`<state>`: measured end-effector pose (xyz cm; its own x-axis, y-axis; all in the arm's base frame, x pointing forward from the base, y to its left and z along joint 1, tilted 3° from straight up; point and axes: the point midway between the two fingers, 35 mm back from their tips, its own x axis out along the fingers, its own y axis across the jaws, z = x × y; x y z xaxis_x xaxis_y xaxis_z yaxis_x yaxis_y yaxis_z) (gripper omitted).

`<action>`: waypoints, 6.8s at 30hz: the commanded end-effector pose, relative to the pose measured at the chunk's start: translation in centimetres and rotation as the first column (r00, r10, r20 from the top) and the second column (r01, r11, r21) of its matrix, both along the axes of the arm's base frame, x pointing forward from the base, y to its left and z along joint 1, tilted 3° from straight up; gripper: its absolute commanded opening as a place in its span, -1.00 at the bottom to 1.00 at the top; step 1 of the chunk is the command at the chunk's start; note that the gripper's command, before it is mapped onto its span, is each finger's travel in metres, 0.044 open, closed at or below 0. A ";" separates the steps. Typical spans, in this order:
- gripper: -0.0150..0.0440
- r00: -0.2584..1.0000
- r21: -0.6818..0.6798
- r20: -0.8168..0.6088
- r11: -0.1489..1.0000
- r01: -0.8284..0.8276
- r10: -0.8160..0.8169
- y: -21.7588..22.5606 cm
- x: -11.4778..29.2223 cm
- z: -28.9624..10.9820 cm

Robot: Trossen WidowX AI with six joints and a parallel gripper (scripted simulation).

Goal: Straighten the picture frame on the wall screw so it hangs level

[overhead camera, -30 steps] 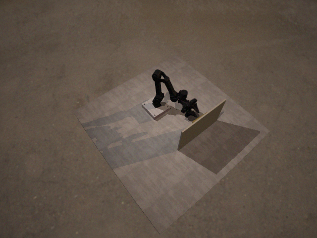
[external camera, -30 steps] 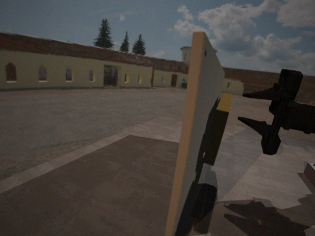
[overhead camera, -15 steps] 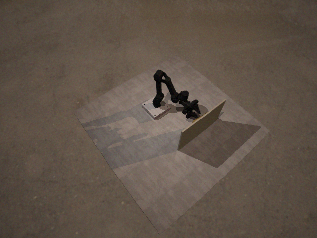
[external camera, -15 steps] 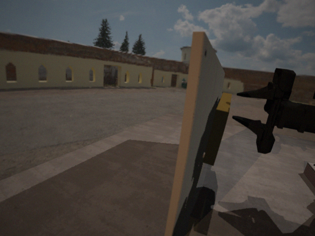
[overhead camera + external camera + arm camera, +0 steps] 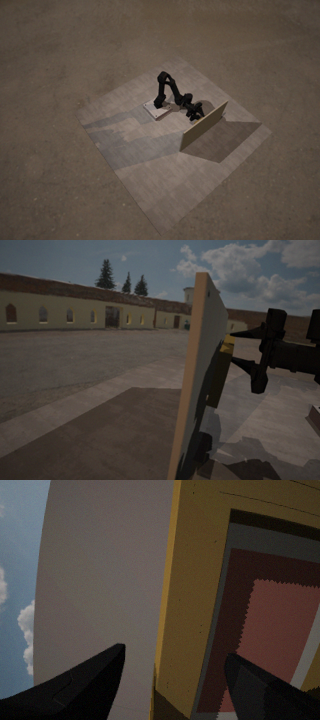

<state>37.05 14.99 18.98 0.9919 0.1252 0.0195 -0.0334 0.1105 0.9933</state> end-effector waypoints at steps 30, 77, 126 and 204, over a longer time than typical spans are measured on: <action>0.39 1.000 0.006 0.001 1.000 -0.005 0.005 0.1 0.4 0.0; -0.49 1.000 0.006 0.001 1.000 -0.005 0.005 0.2 0.4 0.6; -0.49 1.000 0.006 0.001 1.000 -0.005 0.005 0.0 0.4 1.0; -0.49 1.000 0.097 -0.016 0.995 -0.004 0.005 -0.6 0.6 0.2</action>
